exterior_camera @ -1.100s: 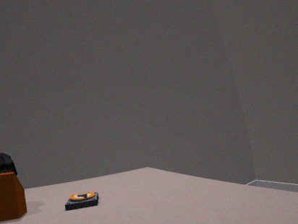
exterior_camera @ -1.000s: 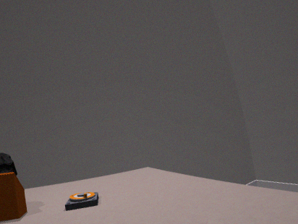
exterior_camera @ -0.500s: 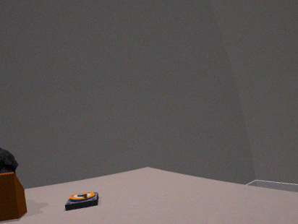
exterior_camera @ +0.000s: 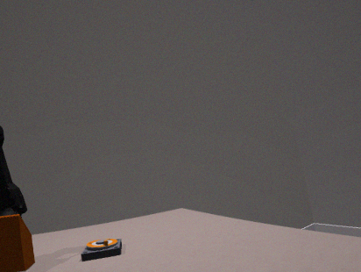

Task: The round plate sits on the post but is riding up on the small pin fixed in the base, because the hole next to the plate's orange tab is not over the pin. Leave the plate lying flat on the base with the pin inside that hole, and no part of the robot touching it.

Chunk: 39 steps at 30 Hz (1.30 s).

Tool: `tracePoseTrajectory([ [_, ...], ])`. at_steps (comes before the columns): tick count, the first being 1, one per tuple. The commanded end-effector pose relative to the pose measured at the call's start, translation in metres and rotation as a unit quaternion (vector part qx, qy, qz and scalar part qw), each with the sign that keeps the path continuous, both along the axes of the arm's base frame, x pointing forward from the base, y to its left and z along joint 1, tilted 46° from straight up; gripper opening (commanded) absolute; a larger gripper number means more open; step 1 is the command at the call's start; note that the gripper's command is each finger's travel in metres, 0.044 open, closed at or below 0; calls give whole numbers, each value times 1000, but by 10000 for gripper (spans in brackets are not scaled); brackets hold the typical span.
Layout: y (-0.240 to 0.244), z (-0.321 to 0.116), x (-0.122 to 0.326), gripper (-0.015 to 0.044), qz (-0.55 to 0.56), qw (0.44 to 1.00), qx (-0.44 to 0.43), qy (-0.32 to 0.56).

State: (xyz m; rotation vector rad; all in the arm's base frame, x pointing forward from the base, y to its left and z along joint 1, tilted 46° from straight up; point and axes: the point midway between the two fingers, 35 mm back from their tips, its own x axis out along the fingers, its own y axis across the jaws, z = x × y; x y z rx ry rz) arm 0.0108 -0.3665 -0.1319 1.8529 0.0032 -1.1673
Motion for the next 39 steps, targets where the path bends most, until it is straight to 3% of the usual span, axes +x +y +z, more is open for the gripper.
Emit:
tracePoseTrajectory([
  [1, 0, 6, 34, 0, 71, 997, -6, 9],
  [7, 34, 20, 138, 0, 276, 961, -7, 16],
  [18, 107, 31, 234, 0, 521, 852, -35, 42],
  [23, 178, 48, 286, 0, 682, 728, -55, 37],
  [26, 200, 54, 297, 0, 724, 687, -60, 30],
  [29, 250, 67, 315, 0, 802, 593, -71, 12],
  [31, 283, 76, 322, 0, 847, 525, -77, -2],
  [34, 306, 84, 327, 0, 874, 479, -81, -14],
  [39, 385, 111, 329, 0, 943, 316, -87, -58],
])
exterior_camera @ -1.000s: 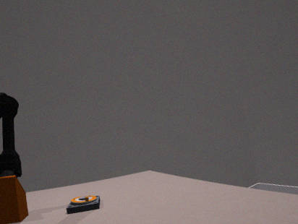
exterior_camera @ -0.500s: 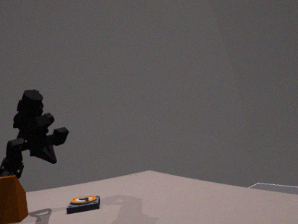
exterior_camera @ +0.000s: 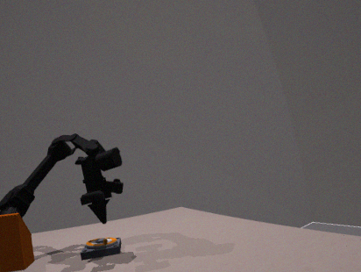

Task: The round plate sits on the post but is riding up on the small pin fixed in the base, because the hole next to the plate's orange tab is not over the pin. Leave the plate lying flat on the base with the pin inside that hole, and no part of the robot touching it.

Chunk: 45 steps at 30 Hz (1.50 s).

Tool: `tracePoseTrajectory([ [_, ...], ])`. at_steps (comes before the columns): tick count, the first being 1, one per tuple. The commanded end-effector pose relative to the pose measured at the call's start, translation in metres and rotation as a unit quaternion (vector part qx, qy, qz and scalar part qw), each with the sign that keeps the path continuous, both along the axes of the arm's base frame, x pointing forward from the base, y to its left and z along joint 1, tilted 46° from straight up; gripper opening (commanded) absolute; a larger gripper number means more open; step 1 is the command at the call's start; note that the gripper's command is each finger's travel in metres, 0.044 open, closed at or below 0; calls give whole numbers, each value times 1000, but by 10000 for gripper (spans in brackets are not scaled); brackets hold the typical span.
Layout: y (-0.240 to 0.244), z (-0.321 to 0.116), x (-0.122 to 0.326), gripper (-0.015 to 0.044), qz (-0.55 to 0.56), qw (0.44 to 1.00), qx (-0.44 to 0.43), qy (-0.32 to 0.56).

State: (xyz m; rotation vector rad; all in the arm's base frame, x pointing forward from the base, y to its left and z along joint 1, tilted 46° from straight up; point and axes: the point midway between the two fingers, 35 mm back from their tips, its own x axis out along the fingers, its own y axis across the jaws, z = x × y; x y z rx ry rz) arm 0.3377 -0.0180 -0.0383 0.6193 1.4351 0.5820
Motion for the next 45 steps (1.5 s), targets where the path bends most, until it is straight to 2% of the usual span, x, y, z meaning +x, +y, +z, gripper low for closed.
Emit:
tracePoseTrajectory([
  [1, 39, 19, 2, 0, 88, 996, 12, -20],
  [6, 50, 23, 3, 0, 106, 994, 15, -22],
  [15, 84, -8, 1, 0, 106, 994, 16, -22],
  [45, 73, -21, -29, 0, 106, 994, 16, -22],
])
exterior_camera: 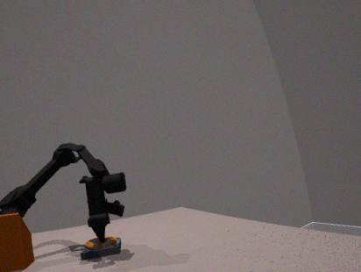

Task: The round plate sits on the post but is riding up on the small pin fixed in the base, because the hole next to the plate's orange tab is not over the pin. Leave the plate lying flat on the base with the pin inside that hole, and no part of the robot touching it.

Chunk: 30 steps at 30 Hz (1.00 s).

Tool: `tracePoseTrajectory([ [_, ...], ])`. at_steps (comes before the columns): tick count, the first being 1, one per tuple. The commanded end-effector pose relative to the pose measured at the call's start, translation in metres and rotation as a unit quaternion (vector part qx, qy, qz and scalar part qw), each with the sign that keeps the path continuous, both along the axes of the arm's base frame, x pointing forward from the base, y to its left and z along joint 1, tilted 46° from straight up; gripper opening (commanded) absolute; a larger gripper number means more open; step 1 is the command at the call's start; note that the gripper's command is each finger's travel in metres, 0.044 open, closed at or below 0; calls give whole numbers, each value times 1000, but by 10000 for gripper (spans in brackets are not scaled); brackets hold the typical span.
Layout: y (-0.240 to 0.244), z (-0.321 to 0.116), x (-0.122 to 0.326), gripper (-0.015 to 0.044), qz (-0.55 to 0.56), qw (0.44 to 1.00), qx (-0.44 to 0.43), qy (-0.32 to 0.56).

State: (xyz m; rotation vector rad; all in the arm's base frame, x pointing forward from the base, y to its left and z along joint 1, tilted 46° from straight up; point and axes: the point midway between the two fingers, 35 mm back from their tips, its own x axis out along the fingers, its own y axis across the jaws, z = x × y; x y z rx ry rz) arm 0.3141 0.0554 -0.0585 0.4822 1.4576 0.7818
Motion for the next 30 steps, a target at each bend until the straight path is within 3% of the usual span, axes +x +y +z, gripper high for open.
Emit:
tracePoseTrajectory([
  [1, -1, -1, -7, 0, 2, 1000, -2, 2],
  [30, 1, 8, -41, 0, 2, 1000, -2, 3],
])
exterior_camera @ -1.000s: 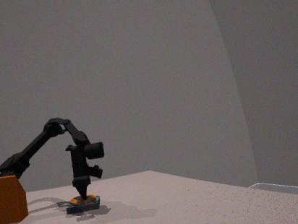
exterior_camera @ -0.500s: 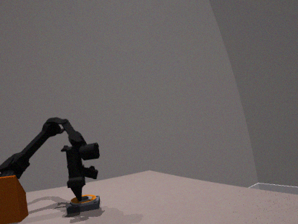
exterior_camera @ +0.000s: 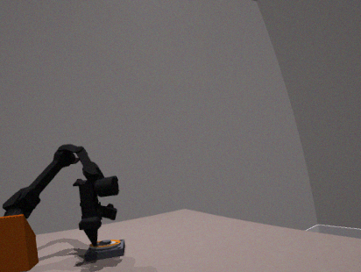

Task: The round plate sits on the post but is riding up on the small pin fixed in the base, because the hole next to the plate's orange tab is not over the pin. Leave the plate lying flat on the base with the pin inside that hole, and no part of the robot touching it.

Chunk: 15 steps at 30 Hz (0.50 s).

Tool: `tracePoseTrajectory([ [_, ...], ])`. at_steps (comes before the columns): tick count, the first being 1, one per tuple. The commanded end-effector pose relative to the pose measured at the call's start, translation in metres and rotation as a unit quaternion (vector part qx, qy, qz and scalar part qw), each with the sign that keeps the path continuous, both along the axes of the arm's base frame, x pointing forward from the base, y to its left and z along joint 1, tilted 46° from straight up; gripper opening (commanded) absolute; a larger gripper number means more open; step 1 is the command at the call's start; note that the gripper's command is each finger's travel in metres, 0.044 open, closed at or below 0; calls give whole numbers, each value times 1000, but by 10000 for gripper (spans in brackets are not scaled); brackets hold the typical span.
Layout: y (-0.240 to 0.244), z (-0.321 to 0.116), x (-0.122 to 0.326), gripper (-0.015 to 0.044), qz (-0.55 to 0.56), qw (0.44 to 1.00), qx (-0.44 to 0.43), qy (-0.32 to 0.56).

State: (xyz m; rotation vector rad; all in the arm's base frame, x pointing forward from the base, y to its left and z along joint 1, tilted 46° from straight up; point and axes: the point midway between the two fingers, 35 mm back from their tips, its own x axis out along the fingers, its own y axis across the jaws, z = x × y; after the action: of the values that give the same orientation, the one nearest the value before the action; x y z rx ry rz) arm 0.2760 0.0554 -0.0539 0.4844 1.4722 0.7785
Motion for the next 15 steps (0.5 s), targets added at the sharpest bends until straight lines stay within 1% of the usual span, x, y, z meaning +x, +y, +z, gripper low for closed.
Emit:
tracePoseTrajectory([
  [1, 1, 4, -4, 0, 1, 1000, 0, -4],
  [15, 7, 15, -16, 0, 1, 1000, 0, -4],
])
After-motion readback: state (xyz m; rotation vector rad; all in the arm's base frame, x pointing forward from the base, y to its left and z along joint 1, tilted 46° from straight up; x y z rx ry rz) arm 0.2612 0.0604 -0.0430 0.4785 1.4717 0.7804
